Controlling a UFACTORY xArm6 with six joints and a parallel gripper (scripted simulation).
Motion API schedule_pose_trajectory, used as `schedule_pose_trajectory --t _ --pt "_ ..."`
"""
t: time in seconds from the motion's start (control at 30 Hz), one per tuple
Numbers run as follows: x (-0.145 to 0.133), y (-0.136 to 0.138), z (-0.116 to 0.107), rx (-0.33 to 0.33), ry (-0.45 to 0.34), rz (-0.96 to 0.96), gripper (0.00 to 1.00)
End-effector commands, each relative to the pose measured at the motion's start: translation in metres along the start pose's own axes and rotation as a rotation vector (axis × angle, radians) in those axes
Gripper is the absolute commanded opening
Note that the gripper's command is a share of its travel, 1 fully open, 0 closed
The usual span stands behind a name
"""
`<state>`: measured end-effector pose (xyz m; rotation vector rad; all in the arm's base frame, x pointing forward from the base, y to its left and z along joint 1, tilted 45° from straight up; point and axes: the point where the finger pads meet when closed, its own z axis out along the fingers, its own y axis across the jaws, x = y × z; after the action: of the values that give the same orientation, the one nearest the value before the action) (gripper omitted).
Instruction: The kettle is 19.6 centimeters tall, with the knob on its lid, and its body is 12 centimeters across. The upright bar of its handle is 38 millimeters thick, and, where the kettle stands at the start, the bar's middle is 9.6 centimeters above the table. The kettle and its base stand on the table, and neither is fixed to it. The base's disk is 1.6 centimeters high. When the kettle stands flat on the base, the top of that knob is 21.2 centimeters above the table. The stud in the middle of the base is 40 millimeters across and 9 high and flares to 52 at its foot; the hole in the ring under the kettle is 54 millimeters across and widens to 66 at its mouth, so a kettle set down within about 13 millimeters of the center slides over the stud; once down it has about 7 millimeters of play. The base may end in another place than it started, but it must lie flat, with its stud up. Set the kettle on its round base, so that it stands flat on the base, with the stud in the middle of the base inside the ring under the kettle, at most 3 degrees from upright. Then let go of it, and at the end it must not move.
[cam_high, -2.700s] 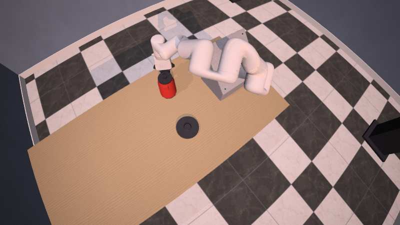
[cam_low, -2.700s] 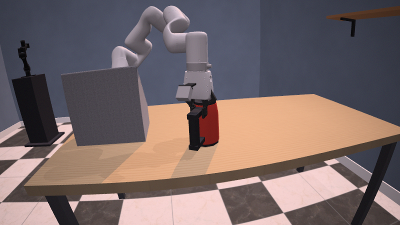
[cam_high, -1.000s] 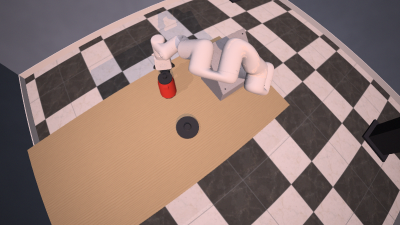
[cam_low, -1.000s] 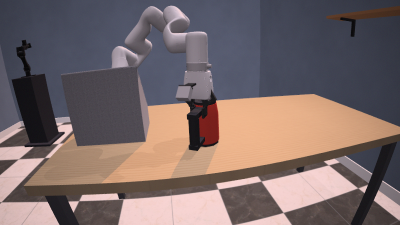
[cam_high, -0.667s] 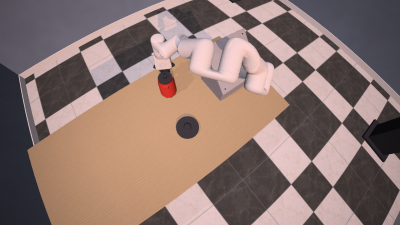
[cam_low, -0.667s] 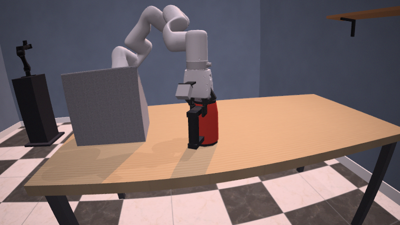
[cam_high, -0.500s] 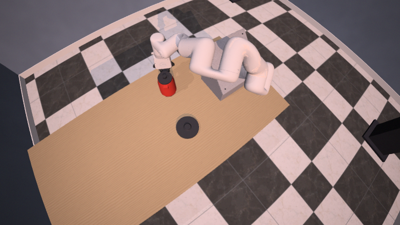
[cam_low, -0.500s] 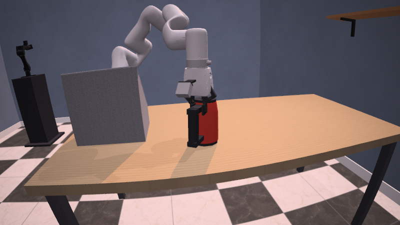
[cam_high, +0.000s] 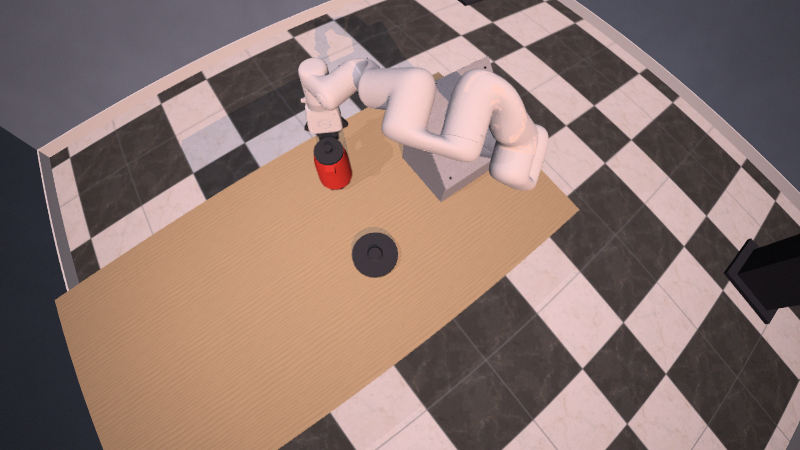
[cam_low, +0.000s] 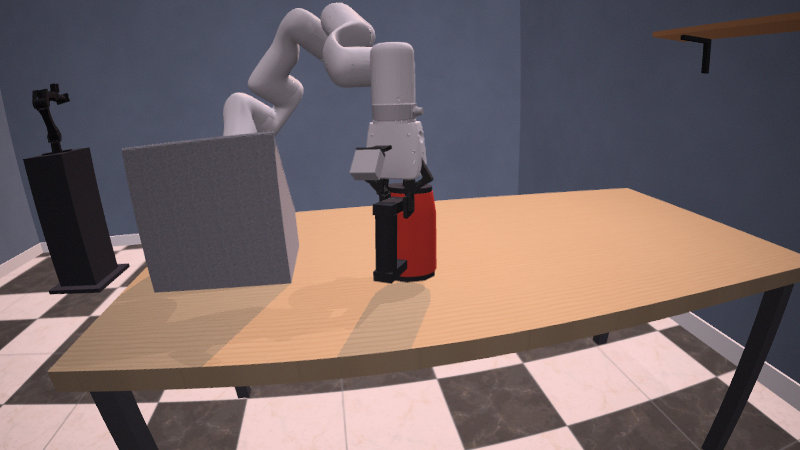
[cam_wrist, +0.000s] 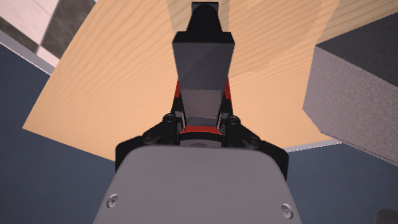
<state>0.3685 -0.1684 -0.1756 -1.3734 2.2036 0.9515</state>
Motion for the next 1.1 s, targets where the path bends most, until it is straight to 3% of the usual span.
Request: schedule_pose_trajectory --t 0.0,1.07 --pt "0.0000 -0.0014 -0.0068 0.004 0.001 -0.001 0.00" --pt "0.0000 -0.0013 -0.0130 0.004 0.001 -0.001 0.00"
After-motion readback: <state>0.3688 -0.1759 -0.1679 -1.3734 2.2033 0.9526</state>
